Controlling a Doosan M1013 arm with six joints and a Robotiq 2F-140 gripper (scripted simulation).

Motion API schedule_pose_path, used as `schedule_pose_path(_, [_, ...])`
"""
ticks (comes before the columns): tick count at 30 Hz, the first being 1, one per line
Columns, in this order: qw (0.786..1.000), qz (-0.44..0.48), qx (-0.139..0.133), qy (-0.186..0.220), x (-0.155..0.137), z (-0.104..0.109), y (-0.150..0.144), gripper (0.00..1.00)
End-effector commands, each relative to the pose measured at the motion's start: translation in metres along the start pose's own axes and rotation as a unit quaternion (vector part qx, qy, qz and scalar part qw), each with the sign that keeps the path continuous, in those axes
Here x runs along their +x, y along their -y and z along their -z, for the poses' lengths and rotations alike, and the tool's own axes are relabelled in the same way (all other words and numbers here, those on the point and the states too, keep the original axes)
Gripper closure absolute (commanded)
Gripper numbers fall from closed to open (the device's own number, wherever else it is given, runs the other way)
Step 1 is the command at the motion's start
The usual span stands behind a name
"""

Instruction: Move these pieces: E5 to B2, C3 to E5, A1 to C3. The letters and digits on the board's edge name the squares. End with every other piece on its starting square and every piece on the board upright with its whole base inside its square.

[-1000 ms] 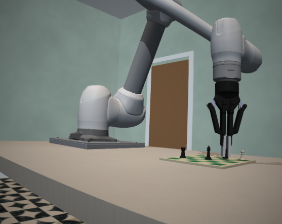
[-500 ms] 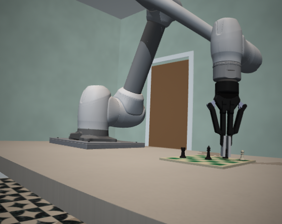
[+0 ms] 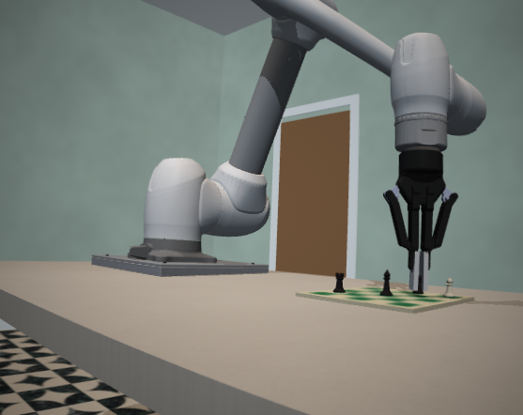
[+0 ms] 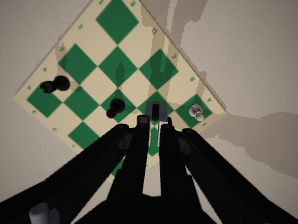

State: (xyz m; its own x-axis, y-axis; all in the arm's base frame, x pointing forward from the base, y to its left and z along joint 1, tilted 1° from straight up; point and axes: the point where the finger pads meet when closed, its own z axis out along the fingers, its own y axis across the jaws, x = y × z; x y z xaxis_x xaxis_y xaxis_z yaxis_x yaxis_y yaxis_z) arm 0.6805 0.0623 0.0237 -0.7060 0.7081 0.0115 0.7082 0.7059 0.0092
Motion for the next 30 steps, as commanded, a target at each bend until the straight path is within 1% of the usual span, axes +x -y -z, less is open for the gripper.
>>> schedule_pose_path(1, [1.0,0.0,0.0,0.0,0.0,0.0001,0.0,1.0])
schedule_pose_path(30, [1.0,0.0,0.0,0.0,0.0,-0.0037,0.0,1.0])
